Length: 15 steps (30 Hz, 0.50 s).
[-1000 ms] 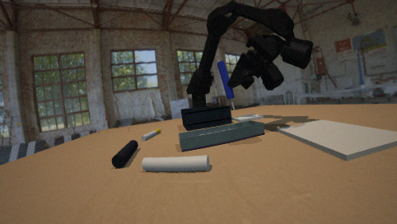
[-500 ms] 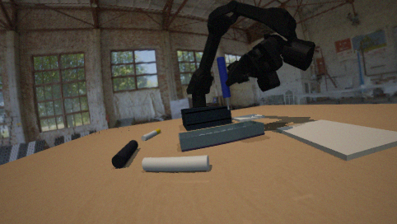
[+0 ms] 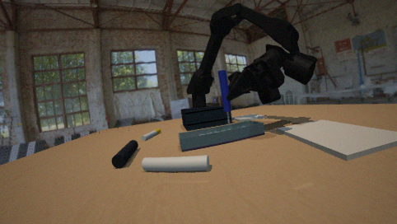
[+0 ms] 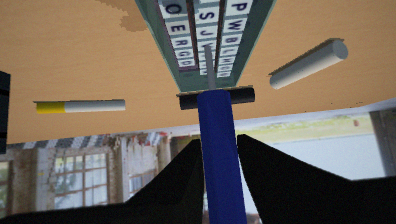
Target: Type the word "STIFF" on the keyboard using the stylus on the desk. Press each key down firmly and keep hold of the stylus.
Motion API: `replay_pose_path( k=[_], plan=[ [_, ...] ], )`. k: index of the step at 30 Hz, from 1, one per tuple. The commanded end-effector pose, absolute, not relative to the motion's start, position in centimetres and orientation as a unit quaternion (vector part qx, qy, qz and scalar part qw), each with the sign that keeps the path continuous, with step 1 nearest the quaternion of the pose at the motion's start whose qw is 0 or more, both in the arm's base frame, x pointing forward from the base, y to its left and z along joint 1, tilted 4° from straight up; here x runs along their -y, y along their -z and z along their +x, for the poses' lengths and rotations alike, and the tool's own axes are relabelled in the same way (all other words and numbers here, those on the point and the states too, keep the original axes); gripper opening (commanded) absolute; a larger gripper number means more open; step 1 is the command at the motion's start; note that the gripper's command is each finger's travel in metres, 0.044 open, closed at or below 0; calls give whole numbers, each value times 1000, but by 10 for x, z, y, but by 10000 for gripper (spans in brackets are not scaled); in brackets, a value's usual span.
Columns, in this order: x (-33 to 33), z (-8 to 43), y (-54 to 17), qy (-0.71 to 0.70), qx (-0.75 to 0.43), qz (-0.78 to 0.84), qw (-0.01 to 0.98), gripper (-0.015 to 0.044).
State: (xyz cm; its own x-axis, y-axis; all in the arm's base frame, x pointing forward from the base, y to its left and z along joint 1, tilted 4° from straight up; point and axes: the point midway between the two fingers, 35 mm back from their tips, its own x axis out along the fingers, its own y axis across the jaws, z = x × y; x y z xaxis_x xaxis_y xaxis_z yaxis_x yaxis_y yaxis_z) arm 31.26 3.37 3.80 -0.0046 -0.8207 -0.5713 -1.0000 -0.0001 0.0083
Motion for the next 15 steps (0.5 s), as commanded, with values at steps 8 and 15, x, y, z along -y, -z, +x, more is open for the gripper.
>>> replay_pose_path(
  k=[8, 15],
  plan=[
    [-34, 313, -37, -214, -676, -674, 209, 26],
    [-36, 316, -34, -214, -676, -674, 209, 81]
  ],
)
